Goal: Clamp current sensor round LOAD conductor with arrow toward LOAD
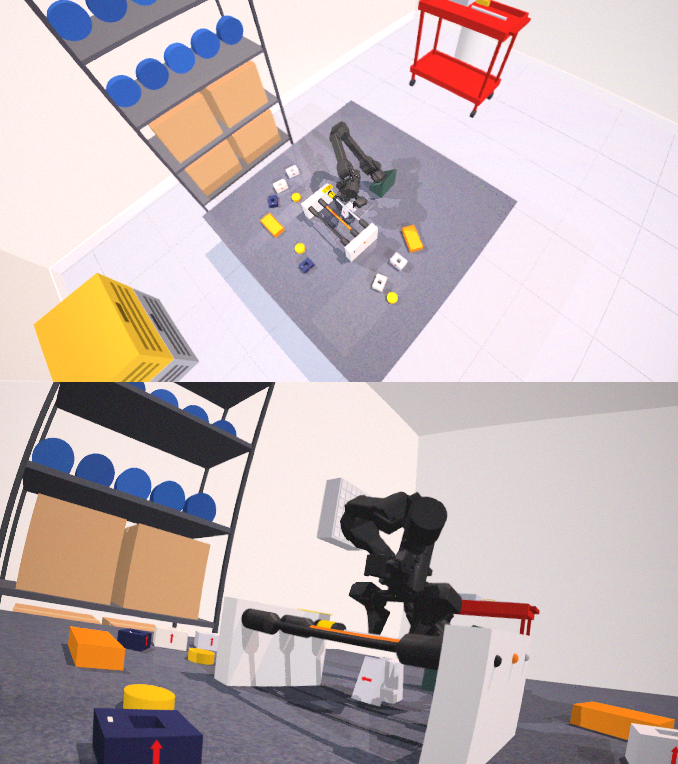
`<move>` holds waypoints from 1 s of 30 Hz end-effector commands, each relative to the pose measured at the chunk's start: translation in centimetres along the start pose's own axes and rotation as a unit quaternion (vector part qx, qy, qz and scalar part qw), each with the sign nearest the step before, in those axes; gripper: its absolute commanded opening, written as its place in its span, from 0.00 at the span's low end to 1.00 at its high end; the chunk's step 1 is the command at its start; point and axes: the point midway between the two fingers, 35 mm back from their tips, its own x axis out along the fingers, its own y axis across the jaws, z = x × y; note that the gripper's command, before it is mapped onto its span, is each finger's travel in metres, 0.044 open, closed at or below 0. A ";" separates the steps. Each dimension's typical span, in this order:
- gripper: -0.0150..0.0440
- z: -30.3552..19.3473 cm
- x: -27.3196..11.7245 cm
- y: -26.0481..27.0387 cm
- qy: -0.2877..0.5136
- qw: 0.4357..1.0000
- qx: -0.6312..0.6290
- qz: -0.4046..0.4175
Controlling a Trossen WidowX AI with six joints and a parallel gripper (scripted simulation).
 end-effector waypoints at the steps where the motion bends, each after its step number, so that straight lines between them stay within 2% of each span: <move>1: 0.80 -0.2 0.8 -0.1 0.001 1.000 -0.004 -0.004; 15: 0.80 -0.3 2.7 -0.4 0.000 1.000 -0.003 -0.007; 19: 0.63 -0.1 2.3 -0.3 -0.001 1.000 0.001 -0.004; 30: 0.50 -0.1 2.3 -0.3 -0.001 1.000 0.001 -0.004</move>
